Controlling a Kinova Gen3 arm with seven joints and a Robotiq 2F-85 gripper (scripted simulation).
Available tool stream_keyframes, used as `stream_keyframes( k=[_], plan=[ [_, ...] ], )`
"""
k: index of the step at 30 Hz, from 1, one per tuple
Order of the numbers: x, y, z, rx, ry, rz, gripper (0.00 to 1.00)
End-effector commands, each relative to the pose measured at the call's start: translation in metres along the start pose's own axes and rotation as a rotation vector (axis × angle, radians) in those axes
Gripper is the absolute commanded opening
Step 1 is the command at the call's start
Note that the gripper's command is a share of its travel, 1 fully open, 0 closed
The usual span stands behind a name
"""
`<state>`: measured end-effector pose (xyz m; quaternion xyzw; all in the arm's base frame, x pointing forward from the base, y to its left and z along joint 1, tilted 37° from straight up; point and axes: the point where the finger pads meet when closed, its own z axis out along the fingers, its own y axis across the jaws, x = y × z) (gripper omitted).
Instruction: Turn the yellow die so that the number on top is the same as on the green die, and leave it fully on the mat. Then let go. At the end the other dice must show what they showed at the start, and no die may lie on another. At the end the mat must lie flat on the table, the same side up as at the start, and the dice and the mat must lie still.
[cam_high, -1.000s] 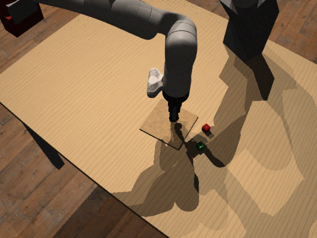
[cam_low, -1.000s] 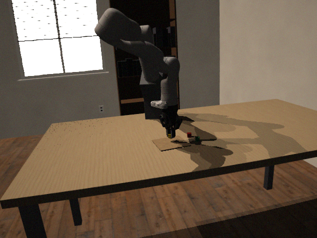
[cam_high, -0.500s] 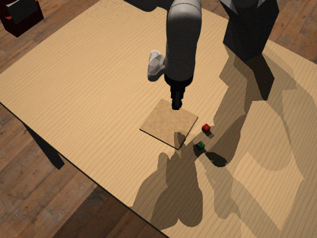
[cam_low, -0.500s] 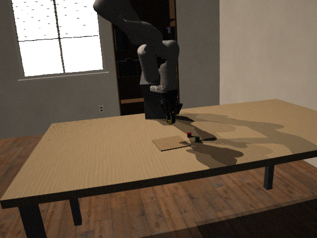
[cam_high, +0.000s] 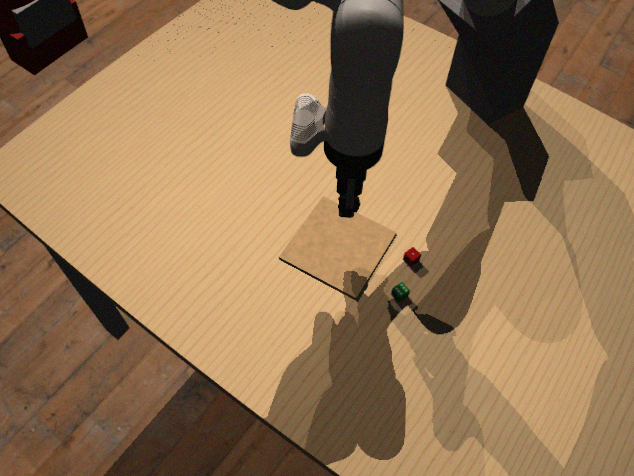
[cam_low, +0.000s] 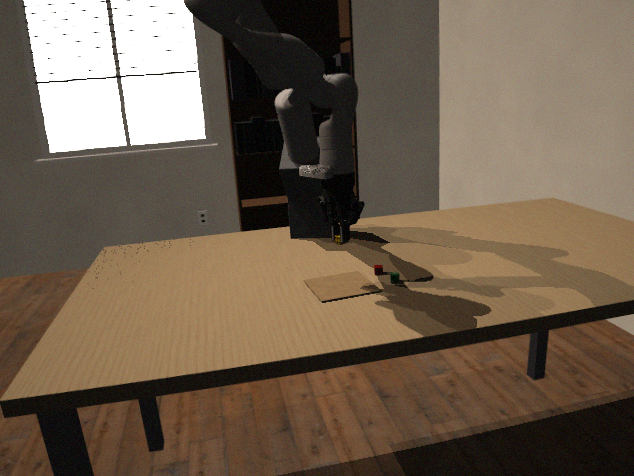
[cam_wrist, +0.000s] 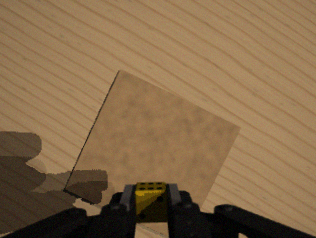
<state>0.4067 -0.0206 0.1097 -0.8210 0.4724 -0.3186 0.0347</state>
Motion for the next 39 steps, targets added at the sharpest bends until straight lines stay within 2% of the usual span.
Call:
stream_keyframes(
  k=[1,7,16,27,33,39],
  plan=[
    [0.001,0.000,0.000,0.001,0.001,0.004,0.15],
    [0.011,0.001,0.008,0.001,0.002,0.055,0.15],
    [0.011,0.001,0.009,0.000,0.007,0.056,0.15],
    [0.011,0.002,0.010,-0.007,0.067,0.057,0.15],
    [0.011,0.001,0.009,-0.005,0.154,0.056,0.15],
    [0.009,0.001,0.010,-0.008,0.280,0.055,0.15]
  ],
)
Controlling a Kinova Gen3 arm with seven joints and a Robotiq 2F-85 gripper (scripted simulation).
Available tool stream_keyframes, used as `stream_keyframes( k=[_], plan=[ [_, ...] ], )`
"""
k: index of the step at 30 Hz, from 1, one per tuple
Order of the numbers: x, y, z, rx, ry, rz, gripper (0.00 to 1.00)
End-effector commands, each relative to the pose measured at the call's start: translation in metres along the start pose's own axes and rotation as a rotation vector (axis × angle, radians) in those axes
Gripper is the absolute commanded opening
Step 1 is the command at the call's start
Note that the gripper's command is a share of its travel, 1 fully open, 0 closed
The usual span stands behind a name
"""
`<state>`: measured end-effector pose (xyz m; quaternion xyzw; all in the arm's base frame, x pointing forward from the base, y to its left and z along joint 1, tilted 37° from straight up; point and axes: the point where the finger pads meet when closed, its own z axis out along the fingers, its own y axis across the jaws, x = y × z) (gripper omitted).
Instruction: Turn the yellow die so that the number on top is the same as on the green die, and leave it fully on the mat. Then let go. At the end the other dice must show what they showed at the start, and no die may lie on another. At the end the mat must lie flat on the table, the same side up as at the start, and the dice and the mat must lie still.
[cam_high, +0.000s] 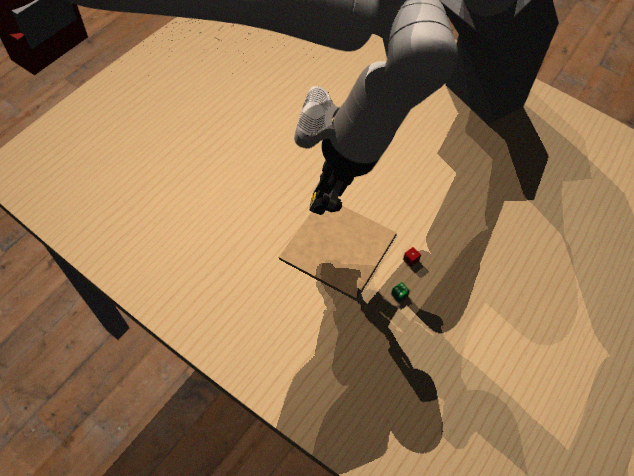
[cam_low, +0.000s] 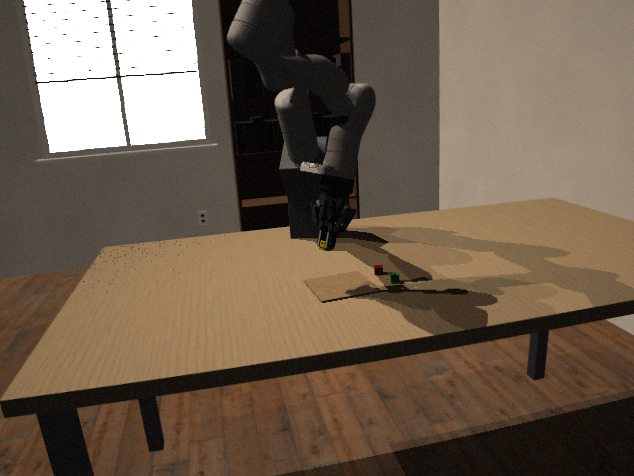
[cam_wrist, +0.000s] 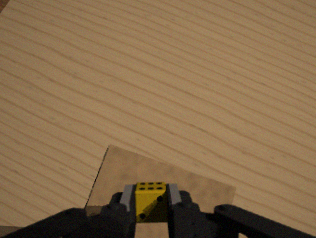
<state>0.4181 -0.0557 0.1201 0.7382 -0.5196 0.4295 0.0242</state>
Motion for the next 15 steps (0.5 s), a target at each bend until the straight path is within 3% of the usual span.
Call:
stream_keyframes(
  k=[1,3,5,6,10,15],
  plan=[
    [-0.0290,-0.0026,-0.0041,0.014,0.011,-0.052,0.15],
    [-0.0300,-0.0024,-0.0038,0.014,0.068,-0.051,0.15],
    [-0.0300,-0.0024,-0.0038,0.014,0.068,-0.051,0.15],
    [-0.0303,-0.0026,-0.0042,0.018,0.097,-0.052,0.15],
    [-0.0321,-0.0026,-0.0039,0.022,0.237,-0.051,0.15],
    [-0.0346,-0.0024,-0.0027,0.027,0.451,-0.048,0.15]
  ],
)
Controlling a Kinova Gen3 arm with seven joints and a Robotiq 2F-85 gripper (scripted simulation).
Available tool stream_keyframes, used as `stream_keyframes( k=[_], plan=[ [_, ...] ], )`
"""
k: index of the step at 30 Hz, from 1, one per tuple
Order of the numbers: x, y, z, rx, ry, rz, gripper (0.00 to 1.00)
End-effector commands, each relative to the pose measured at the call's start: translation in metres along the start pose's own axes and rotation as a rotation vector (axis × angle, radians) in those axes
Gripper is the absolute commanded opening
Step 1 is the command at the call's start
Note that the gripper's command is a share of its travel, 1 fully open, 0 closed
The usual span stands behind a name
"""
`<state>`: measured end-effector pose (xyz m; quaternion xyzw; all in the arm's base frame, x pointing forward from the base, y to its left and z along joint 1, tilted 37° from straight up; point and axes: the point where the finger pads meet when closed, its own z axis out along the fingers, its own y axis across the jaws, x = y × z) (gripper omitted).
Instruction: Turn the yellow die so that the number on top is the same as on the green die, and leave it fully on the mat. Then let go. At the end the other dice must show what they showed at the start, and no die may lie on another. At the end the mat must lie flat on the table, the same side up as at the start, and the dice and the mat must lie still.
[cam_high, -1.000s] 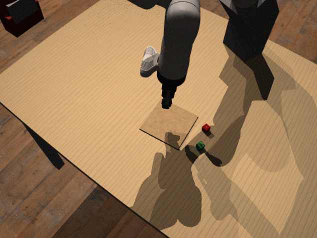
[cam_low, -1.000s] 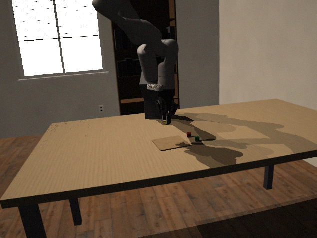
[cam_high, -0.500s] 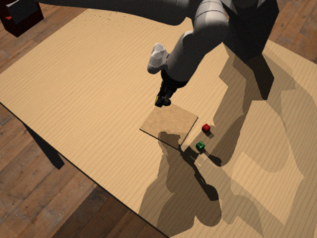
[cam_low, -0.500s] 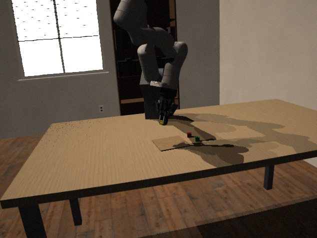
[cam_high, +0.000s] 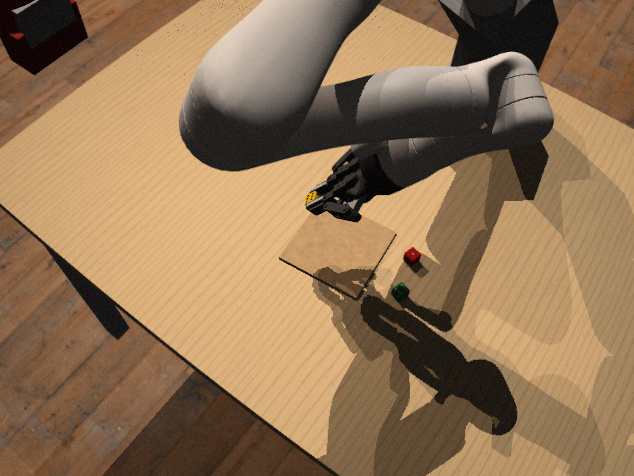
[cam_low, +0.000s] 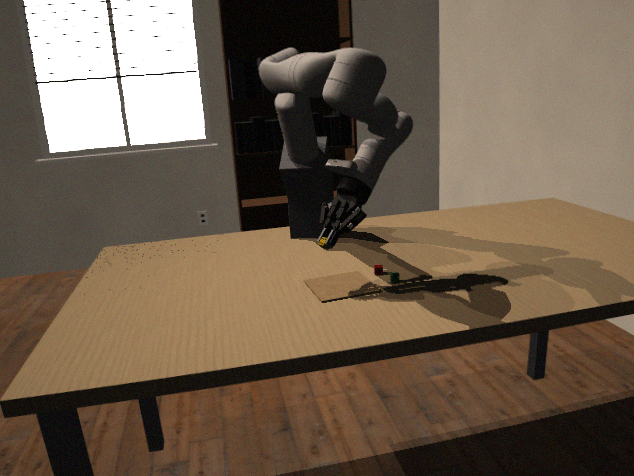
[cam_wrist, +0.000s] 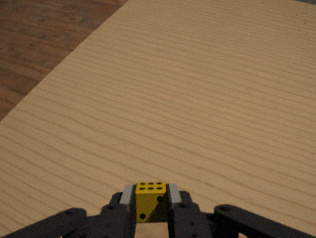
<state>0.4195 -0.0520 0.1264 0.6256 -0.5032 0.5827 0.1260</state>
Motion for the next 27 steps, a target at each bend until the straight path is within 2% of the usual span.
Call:
stream_keyframes(
  k=[1,5,7,10,13,18,27],
  plan=[
    [-0.0341,0.0033,-0.0136,0.024,0.062,-0.057,0.15],
    [-0.0346,0.0027,-0.0158,0.036,0.209,-0.056,0.15],
    [-0.0346,0.0027,-0.0158,0.036,0.209,-0.056,0.15],
    [-0.0354,0.0030,-0.0157,0.037,0.278,-0.055,0.15],
    [-0.0360,0.0033,-0.0158,0.038,0.322,-0.054,0.15],
    [-0.0365,0.0035,-0.0161,0.039,0.352,-0.054,0.15],
    [-0.0370,0.0035,-0.0155,0.039,0.354,-0.054,0.15]
  ],
)
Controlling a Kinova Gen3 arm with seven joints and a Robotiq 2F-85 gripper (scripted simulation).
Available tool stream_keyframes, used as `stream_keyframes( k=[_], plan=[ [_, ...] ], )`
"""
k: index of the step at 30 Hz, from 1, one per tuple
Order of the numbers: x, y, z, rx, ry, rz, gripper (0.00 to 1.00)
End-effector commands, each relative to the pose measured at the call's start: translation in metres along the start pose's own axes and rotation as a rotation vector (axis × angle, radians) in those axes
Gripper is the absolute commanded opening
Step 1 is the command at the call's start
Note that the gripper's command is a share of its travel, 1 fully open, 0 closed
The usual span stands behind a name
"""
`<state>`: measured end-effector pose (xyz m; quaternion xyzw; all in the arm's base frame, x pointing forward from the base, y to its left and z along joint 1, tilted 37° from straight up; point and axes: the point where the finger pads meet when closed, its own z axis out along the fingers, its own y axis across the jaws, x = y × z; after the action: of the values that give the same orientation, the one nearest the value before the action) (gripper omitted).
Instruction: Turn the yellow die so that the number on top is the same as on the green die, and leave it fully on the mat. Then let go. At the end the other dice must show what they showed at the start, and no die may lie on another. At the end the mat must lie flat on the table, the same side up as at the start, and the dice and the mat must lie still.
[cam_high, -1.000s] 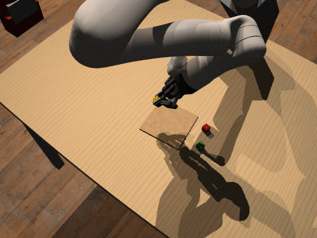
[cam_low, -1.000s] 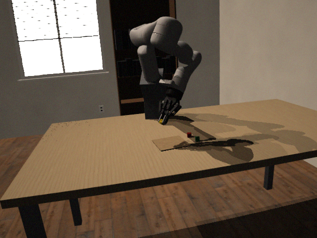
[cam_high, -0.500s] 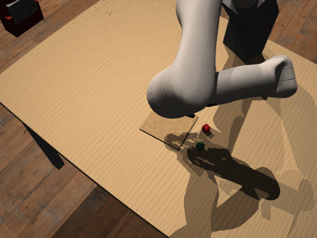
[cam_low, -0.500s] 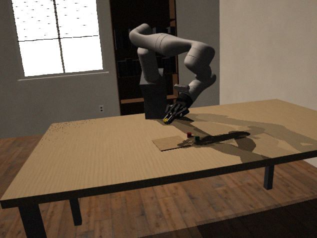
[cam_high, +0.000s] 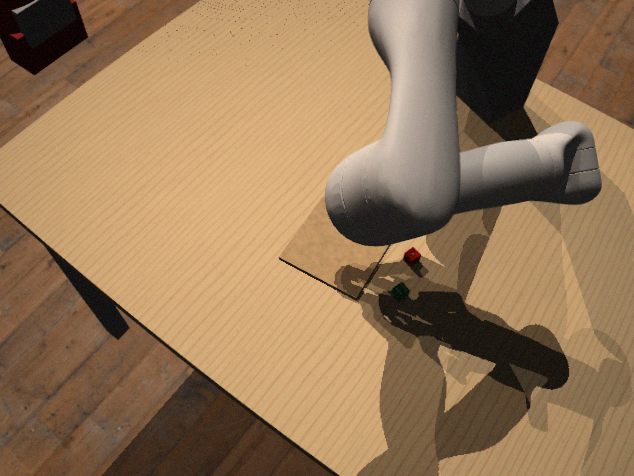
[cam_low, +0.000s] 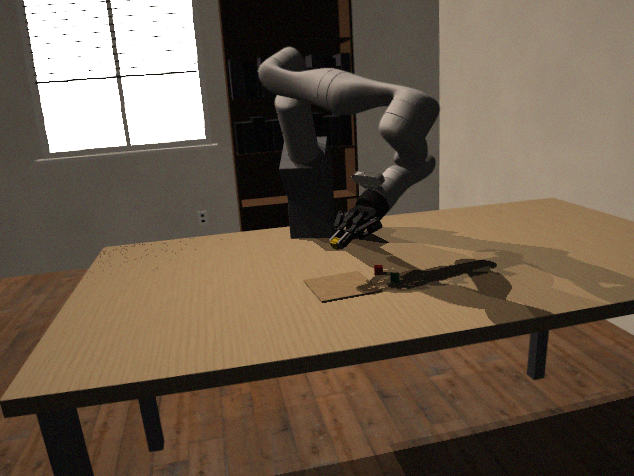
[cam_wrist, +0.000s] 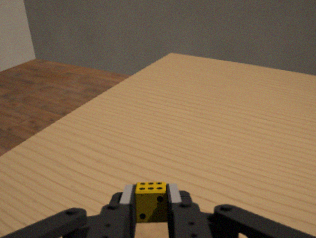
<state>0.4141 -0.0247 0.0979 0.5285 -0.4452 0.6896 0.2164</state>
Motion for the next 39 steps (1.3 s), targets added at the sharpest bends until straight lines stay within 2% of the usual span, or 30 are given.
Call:
stream_keyframes(
  k=[1,14,26,39],
  plan=[
    [-0.001,0.000,0.000,0.000,0.000,0.000,0.15],
    [-0.025,0.000,0.013,-0.004,0.000,0.000,0.15],
    [-0.062,0.000,0.033,-0.004,0.000,0.000,0.15],
    [-0.067,0.000,0.035,-0.004,0.000,0.000,0.15]
  ],
)
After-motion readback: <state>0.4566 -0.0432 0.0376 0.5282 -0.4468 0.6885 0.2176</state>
